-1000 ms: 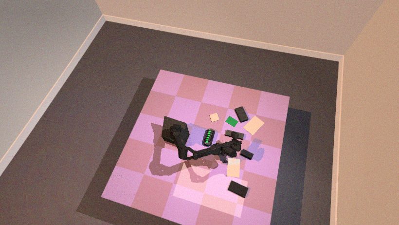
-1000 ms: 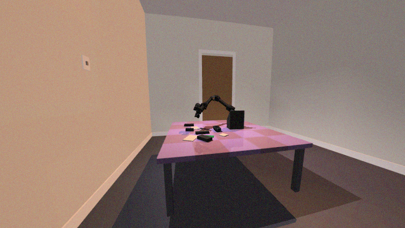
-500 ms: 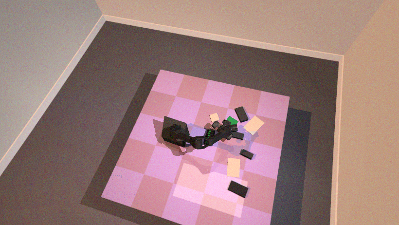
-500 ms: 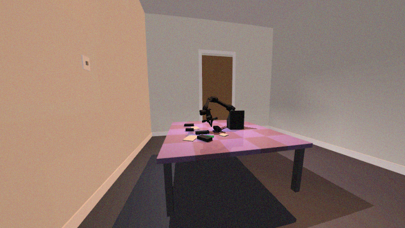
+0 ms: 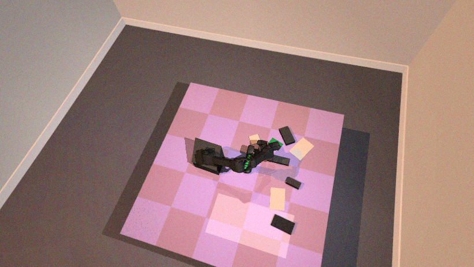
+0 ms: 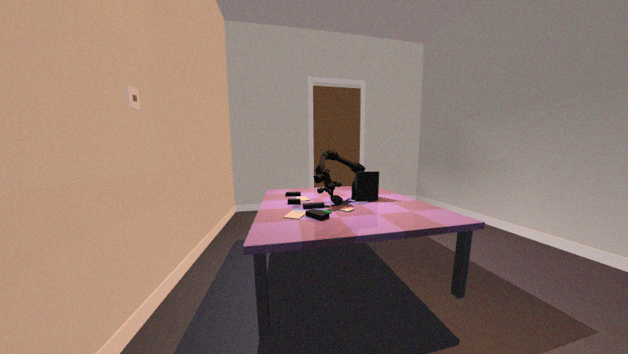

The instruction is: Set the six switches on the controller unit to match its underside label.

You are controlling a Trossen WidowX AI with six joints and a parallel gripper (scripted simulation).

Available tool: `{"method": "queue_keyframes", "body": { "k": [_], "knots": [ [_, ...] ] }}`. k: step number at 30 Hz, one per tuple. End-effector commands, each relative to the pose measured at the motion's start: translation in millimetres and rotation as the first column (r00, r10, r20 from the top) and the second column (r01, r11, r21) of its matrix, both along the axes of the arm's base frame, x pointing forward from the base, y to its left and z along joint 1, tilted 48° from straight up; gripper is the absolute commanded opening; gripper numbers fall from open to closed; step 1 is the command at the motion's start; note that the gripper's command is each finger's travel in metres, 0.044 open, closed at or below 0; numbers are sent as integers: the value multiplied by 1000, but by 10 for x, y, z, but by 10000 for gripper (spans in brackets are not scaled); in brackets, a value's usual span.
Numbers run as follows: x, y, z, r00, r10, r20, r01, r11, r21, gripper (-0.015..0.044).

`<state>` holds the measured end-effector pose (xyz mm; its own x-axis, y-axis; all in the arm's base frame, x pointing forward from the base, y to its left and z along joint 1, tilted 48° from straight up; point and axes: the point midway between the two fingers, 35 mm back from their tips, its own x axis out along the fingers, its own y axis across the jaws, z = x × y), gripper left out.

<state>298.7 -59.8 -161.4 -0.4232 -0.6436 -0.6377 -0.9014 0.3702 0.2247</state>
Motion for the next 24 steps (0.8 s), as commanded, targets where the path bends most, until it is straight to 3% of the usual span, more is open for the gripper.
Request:
{"method": "queue_keyframes", "body": {
  "k": [1, 24],
  "knots": [
    [-5, -52, -48, 1000, 4, -6, -4, 1000, -1, 0],
    [-54, -321, -298, 1000, 1, -8, -1, 1000, -2, 0]
  ]
}}
